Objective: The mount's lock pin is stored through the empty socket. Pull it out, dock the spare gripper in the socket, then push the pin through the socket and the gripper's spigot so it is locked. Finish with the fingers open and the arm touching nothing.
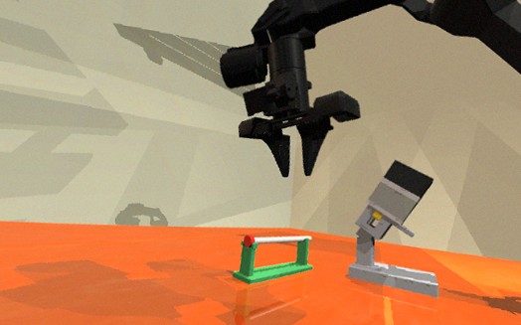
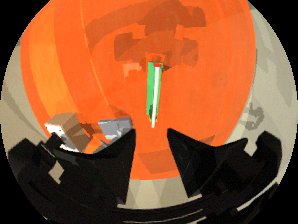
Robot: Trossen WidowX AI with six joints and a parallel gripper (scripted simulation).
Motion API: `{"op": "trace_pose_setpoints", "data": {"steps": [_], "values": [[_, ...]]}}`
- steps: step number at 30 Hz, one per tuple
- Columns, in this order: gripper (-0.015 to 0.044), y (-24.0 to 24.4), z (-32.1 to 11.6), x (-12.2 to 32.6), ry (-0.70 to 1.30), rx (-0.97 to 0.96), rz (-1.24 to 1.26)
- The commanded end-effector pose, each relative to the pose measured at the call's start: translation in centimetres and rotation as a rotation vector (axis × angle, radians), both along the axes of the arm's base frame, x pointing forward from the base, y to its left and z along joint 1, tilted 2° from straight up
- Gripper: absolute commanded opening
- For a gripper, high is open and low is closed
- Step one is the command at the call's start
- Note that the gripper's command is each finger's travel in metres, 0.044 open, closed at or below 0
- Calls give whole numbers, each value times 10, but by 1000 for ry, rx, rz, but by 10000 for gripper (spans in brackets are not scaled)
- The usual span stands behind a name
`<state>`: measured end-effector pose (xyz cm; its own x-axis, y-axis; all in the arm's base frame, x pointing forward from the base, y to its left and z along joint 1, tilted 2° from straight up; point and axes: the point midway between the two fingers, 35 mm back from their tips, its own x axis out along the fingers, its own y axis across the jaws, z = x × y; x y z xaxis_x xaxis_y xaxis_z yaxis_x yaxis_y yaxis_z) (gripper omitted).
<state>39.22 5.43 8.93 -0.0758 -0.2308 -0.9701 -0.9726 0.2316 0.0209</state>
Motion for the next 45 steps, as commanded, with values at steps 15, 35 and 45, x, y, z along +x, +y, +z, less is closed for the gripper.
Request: {"op": "trace_pose_setpoints", "data": {"steps": [15,35,45], "values": [[180,1,-58,15,-19,-34,-13],[180,0,-97,14,-19,-34,-13],[180,-1,-113,13,-18,-34,-13]]}}
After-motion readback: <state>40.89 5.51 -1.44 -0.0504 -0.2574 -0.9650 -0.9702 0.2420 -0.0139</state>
